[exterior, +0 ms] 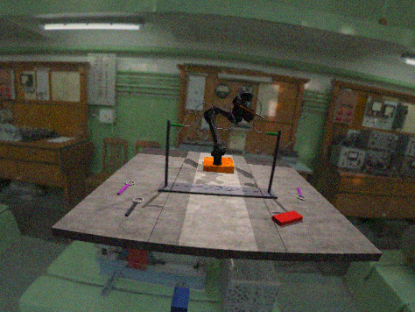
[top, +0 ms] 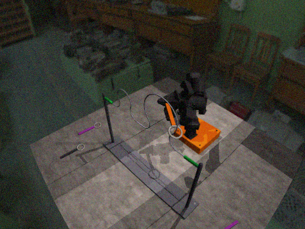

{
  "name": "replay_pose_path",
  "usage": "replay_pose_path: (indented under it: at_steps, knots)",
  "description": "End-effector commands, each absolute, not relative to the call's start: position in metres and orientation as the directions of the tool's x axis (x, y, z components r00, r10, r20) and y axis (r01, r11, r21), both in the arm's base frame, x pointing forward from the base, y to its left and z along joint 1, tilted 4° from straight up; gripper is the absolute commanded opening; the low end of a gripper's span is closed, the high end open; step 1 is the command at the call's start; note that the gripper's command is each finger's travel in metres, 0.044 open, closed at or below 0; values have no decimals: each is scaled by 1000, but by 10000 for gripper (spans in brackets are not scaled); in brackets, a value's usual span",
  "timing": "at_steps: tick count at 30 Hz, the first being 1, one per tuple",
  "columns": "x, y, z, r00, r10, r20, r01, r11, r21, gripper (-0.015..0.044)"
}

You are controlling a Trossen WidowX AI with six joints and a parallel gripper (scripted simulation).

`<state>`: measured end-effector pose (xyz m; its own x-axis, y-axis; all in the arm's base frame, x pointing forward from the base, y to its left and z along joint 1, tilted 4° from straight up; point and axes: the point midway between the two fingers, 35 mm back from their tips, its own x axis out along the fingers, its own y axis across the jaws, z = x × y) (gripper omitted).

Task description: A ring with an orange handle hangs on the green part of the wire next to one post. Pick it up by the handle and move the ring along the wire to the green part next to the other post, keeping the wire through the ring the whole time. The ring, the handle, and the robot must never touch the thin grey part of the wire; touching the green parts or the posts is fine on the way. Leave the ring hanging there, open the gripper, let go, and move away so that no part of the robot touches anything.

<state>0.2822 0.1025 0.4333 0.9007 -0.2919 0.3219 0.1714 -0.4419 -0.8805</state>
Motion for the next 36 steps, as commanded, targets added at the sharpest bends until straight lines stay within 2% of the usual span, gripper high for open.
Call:
replay_pose_path:
  at_steps: [1,19,36]
  knots:
    - [282,103,435,898,-271,347,180,-492,-852,-150]
    - [282,100,431,892,-232,389,190,-588,-786,-150]
    - [285,81,402,898,-291,330,176,-449,-876,-150]
